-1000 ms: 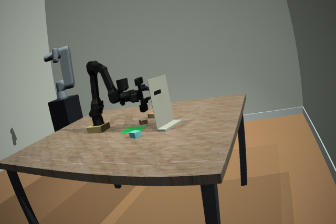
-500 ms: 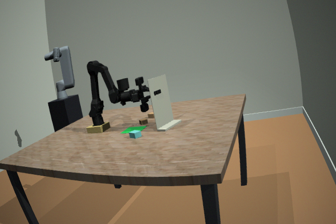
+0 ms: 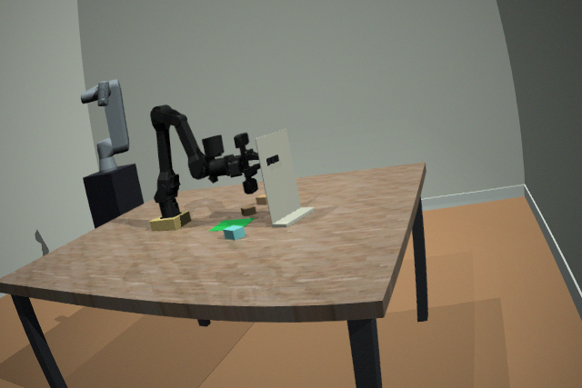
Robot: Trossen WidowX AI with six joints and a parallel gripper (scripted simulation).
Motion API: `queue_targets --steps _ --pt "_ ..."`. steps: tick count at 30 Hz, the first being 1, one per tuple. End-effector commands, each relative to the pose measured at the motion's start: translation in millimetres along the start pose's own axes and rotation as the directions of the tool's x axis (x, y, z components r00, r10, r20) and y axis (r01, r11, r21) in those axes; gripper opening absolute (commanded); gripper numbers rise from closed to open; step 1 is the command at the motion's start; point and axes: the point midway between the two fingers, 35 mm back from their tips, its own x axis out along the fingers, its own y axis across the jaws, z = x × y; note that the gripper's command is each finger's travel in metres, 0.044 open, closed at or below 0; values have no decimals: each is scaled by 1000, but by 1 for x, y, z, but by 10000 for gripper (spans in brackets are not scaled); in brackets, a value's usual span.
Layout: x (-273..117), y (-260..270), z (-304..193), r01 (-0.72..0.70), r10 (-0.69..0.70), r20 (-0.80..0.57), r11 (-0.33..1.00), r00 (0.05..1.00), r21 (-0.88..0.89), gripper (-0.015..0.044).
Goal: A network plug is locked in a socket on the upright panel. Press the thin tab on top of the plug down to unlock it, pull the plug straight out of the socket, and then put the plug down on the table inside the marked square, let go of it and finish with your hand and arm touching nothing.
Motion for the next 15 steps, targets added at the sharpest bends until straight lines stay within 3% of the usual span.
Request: queue_targets --steps 1,15 --pt "-1 0 -1 0 0 -3 1000 1000 -2 0" --pt "-10 0 -3 1 -1 -3 1000 1000 -2 0"
